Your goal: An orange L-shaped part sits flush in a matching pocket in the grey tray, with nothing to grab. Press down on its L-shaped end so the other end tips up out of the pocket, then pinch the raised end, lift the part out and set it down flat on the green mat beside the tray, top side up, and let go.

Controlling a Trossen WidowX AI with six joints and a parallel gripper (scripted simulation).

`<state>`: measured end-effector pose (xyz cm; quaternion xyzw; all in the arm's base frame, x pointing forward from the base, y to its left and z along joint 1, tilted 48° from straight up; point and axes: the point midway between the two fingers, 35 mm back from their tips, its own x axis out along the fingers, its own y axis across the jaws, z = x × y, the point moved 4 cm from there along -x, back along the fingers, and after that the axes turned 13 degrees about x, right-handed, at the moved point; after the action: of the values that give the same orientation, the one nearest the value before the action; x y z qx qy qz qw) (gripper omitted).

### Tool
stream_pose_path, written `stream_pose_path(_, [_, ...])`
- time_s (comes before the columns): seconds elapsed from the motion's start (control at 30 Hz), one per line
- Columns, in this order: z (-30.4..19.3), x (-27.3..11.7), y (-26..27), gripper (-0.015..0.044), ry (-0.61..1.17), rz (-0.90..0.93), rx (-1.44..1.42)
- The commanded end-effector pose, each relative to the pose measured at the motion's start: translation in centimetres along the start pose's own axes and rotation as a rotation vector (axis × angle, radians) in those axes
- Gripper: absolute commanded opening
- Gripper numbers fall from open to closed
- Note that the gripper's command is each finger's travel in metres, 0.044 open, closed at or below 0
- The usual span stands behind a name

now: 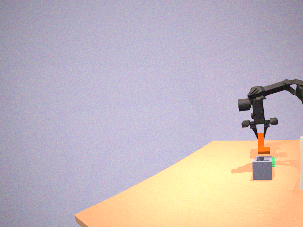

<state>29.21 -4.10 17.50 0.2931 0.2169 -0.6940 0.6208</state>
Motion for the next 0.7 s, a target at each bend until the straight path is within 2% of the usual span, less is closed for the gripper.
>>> stream_pose_path(0.0, [2.2, -0.1, 0.2, 0.0, -0.004, 0.004, 0.0])
stream_pose_path(0.43, [8.1, -0.2, 0.8, 0.0, -0.007, 0.006, 0.001])
stream_pose_path(0.67, [8.2, 0.0, 0.9, 0.0, -0.007, 0.006, 0.001])
